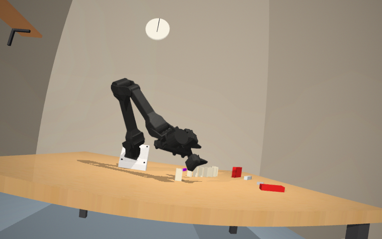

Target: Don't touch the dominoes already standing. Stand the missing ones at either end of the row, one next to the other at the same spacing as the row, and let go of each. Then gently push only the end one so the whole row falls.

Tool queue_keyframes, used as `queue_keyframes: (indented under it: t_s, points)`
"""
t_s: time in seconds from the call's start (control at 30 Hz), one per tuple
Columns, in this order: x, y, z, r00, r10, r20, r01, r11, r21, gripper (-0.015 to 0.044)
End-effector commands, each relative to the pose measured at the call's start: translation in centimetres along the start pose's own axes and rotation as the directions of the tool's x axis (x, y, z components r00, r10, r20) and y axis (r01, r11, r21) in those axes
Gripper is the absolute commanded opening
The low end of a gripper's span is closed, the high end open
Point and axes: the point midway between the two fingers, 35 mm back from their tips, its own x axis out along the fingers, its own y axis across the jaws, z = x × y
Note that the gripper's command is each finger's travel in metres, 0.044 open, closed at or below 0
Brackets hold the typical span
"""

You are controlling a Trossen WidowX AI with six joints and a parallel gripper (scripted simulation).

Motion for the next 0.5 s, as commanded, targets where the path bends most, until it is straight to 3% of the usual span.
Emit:
queue_keyframes:
  t_s: [0.0,0.2,0.47]
  points:
    - [2.2,1.2,1.1,0.993,0.012,-0.115,0.009,0.984,0.179,0.0440]
    - [3.1,0.9,2.4,0.972,-0.054,-0.231,0.135,0.925,0.354,0.0440]
    - [2.4,0.9,-0.1,0.833,-0.187,-0.521,0.501,0.656,0.565,0.0440]
